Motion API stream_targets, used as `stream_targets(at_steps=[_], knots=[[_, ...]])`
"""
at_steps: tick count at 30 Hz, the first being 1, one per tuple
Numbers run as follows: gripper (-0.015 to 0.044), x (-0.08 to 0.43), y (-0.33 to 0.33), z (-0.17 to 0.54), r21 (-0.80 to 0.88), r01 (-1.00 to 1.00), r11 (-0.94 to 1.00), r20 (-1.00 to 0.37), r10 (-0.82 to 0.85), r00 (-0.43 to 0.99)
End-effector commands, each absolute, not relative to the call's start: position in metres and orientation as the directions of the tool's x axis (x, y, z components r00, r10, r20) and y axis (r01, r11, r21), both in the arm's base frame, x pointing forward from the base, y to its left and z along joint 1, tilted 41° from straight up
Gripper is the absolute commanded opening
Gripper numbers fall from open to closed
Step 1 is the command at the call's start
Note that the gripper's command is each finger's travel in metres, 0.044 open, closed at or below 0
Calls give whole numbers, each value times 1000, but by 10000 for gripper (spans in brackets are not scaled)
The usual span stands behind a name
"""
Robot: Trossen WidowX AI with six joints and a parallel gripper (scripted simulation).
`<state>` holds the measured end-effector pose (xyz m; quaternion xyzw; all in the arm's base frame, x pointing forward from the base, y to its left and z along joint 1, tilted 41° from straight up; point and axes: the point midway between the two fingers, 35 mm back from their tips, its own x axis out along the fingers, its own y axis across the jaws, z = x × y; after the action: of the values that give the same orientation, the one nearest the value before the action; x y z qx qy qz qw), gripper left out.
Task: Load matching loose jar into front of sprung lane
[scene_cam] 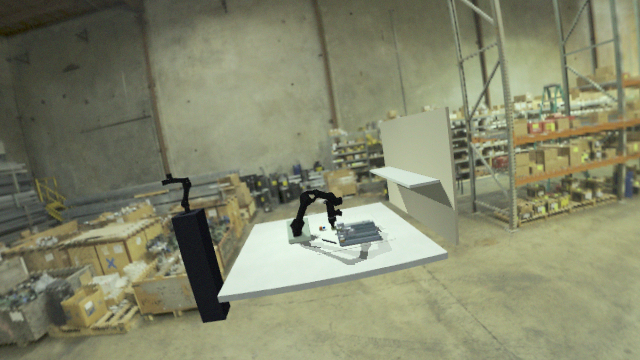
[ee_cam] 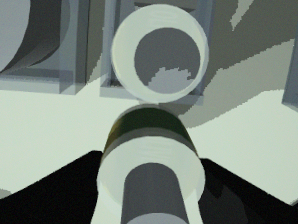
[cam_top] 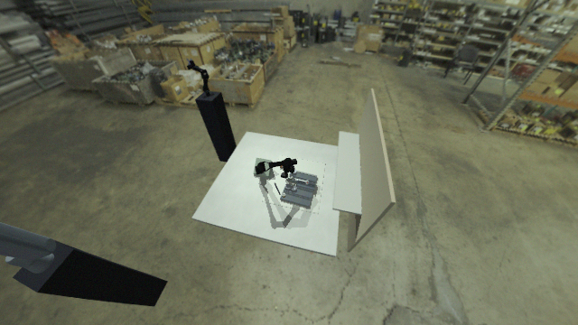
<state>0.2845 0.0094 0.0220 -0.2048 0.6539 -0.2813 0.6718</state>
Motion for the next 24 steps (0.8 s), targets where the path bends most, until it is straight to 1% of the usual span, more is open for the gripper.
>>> stream_targets(at_steps=[1, 24], knots=[[0, 286, 9, 22, -646, 106, 756, -761, -649, -11], [0, 294, 8, 22, -646, 106, 756, -761, -649, -11]])
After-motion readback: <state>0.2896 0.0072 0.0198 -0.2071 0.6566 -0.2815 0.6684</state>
